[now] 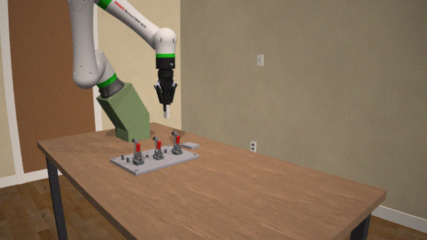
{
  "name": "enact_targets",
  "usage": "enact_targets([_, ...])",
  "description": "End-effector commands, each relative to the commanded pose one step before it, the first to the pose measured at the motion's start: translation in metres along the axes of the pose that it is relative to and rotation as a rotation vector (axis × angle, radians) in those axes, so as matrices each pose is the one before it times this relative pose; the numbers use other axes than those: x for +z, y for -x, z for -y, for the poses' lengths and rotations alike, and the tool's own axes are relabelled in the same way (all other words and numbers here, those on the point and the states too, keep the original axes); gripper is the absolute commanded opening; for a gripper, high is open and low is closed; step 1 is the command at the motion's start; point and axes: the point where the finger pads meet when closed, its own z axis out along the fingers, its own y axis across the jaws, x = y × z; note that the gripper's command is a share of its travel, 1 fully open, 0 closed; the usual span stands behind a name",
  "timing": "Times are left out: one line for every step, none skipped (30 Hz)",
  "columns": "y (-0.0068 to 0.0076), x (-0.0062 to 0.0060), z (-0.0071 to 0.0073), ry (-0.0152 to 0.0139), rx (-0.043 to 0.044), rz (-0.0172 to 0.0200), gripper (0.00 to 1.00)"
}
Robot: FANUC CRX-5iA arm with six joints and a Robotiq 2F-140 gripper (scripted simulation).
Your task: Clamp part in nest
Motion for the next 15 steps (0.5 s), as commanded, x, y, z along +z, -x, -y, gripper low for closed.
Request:
enact_targets([-0.00013,-0.00015,0.00013,-0.0002,0.00003,-0.00031,0.0])
enact_targets([0.0,0.0,0.0,0.0,0.0,0.0,0.0])
enact_targets([0.0,0.0,0.0,0.0,0.0,0.0,0.0])
enact_targets([0.0,0.0,0.0,0.0,0.0,0.0,0.28])
enact_targets([0.0,0.0,0.0,0.0,0.0,0.0,0.28])
enact_targets([0.0,0.0,0.0,0.0,0.0,0.0,0.28])
enact_targets([0.0,0.0,0.0,0.0,0.0,0.0,0.28])
enact_targets([0.0,0.0,0.0,0.0,0.0,0.0,0.28])
enact_targets([0.0,0.0,0.0,0.0,0.0,0.0,0.28])
enact_targets([0.0,0.0,0.0,0.0,0.0,0.0,0.28])
enact_targets([0.0,0.0,0.0,0.0,0.0,0.0,0.28])
enact_targets([0.0,0.0,0.0,0.0,0.0,0.0,0.28])
enact_targets([0.0,0.0,0.0,0.0,0.0,0.0,0.28])
enact_targets([0.0,0.0,0.0,0.0,0.0,0.0,0.28])
enact_targets([0.0,0.0,0.0,0.0,0.0,0.0,0.28])
